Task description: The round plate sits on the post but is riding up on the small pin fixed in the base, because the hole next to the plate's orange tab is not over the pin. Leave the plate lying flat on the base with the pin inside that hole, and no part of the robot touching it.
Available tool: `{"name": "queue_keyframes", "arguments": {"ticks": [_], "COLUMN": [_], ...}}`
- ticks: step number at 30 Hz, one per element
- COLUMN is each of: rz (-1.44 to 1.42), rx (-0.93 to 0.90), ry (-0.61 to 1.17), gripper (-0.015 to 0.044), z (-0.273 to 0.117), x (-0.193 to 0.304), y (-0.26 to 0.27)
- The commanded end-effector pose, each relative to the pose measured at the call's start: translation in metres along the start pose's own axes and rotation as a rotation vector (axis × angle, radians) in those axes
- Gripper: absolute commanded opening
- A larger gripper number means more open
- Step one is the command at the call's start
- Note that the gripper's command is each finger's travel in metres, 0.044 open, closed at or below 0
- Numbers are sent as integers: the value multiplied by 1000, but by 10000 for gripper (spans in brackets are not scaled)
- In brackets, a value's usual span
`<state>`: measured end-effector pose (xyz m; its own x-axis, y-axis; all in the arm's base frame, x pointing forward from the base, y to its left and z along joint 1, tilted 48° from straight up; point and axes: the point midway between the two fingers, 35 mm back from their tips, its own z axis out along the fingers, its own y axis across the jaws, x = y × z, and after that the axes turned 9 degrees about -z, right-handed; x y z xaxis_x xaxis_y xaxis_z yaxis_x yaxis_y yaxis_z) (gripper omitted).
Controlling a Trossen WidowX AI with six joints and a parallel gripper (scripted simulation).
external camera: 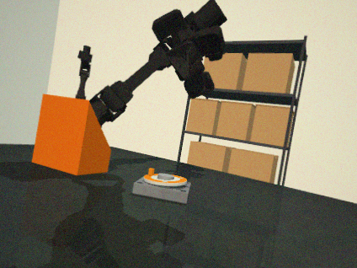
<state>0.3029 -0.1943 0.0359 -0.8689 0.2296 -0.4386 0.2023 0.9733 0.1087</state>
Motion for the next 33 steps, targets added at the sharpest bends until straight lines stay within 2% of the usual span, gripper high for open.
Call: {"name": "queue_keyframes", "arguments": {"ticks": [1,5,7,9,20,33], "rz": [-67,-90,-83,-67,-66,-66], "rx": [-268,-493,-667,-768,-773,-775], "ry": [172,289,366,407,409,409], "gripper": [0,0,0,0,0,0], "z": [20,19,9,1,-3,25], "x": [53,93,121,136,137,155], "y": [56,101,134,153,158,192]}}
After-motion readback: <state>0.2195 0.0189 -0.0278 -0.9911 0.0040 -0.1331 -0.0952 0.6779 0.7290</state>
